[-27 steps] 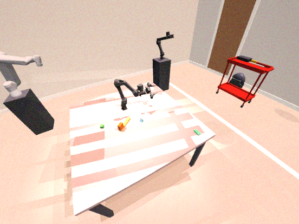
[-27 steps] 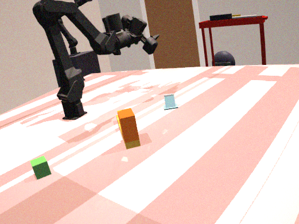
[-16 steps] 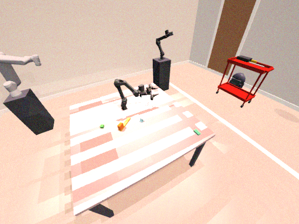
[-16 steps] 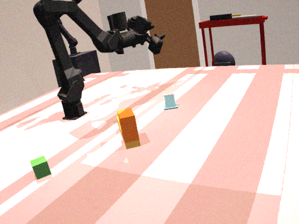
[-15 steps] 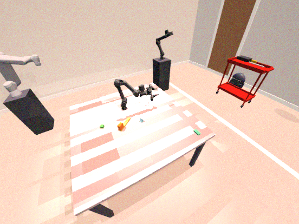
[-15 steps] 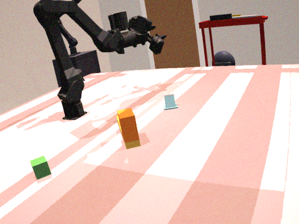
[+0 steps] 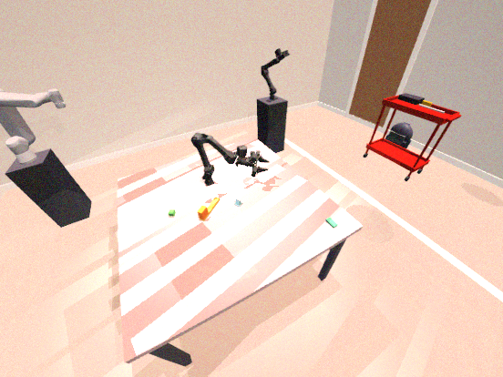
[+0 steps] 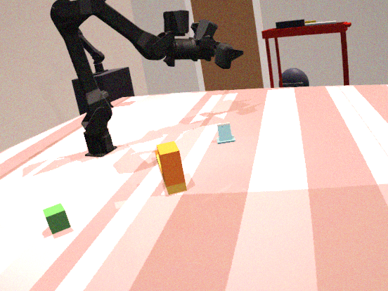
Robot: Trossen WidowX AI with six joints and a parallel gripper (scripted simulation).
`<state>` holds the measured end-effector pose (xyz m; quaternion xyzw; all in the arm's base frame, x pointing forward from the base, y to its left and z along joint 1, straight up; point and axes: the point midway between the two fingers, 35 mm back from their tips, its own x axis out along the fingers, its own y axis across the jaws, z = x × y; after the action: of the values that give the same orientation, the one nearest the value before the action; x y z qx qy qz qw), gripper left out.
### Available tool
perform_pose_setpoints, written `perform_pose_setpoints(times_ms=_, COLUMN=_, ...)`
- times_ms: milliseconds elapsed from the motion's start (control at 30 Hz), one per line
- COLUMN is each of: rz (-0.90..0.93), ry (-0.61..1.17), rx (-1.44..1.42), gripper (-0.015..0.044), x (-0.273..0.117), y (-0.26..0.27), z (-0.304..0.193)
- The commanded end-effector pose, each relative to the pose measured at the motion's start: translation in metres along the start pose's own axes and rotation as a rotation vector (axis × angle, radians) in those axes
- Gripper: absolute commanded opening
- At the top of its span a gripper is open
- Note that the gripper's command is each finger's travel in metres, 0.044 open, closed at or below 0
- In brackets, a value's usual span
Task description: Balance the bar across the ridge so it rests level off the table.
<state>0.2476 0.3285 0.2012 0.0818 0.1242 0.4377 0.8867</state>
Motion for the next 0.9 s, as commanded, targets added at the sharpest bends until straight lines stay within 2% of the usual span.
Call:
perform_pose_setpoints(times_ms=0, rz=-0.068, ry=0.032, rx=-0.085, gripper=0.0315, x=0.002, y=-0.026, z=0.004)
perform_pose_setpoints(times_ms=433, rz=-0.181, ry=0.106, rx=-0.217, gripper=0.0315, x=-0.005, y=-0.079, z=0.011)
perform_pose_setpoints(times_ms=867, rz=-0.334, ry=0.334, rx=-0.487, gripper=0.0315, x=-0.027, y=-0.151, z=0.009)
